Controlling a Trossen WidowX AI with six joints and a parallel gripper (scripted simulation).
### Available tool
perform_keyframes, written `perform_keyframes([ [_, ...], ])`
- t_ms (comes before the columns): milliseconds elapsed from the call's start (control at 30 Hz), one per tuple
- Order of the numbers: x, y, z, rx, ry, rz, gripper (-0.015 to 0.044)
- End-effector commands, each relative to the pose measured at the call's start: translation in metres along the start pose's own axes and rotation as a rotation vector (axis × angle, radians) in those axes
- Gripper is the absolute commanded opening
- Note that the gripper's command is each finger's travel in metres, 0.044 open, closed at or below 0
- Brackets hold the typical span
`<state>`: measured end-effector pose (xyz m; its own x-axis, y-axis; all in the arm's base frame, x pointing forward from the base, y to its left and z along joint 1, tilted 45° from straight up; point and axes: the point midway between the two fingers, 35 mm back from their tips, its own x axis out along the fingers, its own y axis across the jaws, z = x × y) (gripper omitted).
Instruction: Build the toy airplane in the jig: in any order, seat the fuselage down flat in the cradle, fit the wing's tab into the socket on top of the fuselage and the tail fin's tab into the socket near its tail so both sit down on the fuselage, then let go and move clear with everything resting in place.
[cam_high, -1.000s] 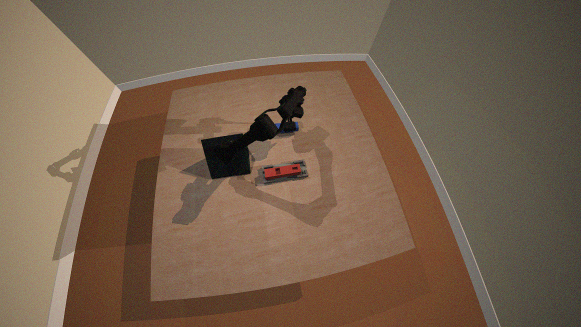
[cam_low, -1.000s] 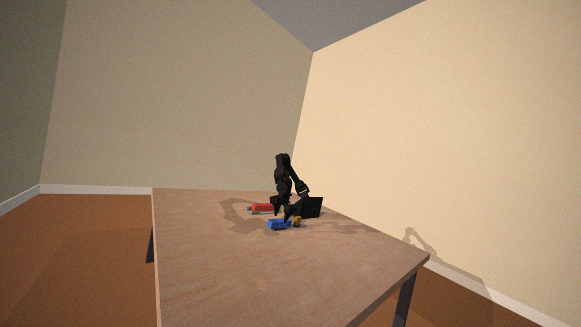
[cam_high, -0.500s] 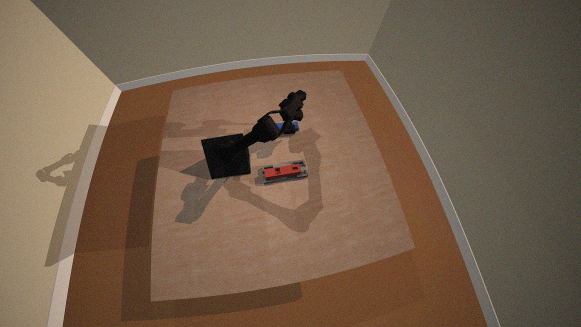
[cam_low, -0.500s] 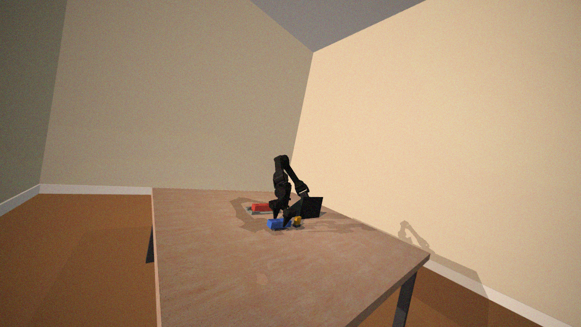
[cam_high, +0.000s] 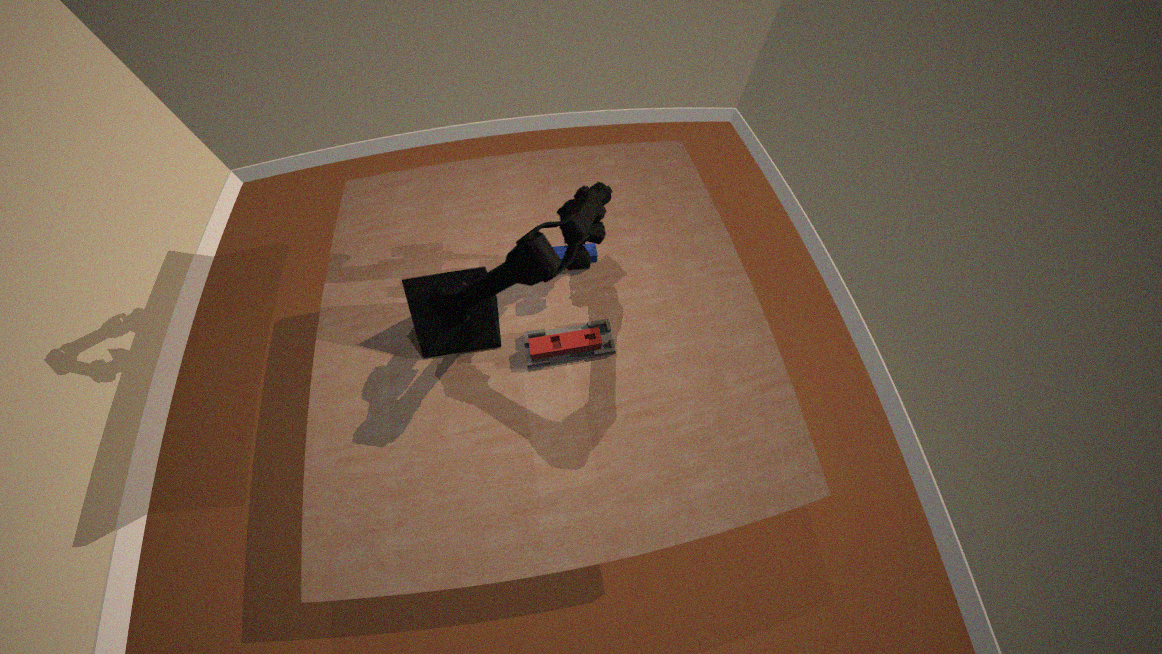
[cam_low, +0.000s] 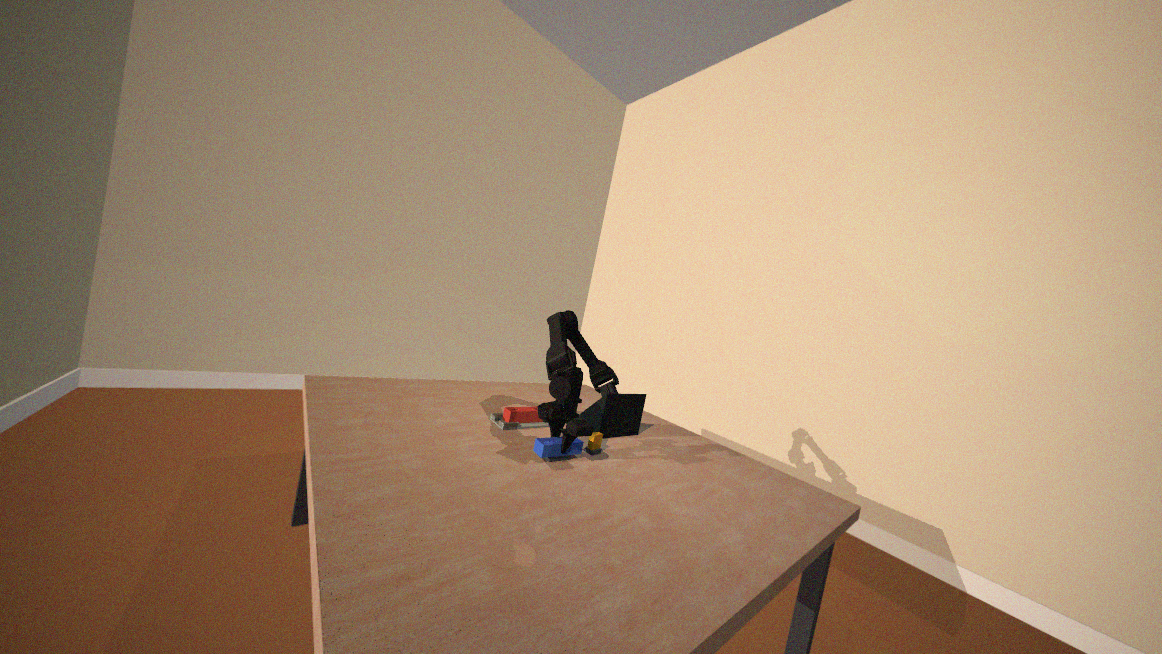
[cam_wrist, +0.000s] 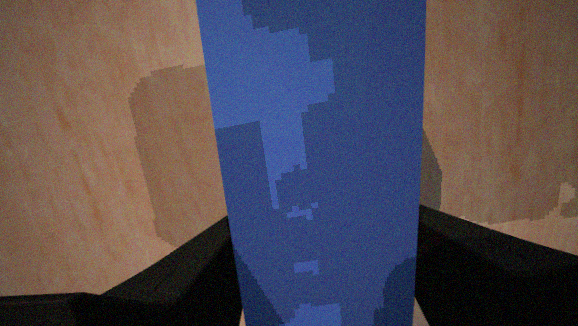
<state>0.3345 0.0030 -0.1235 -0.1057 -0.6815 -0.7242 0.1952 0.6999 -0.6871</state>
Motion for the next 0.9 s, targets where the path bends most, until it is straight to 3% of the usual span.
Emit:
perform_keyframes([
  [0,0.002,0.0,-0.001,-0.007,0.001,-0.008,0.017],
  [100,0.002,0.0,-0.001,-0.007,0.001,-0.008,0.015],
  [300,-0.003,0.0,0.0,-0.008,0.005,-0.006,0.0],
  [867,-0.051,0.004,0.005,-0.009,0.004,-0.001,0.0],
])
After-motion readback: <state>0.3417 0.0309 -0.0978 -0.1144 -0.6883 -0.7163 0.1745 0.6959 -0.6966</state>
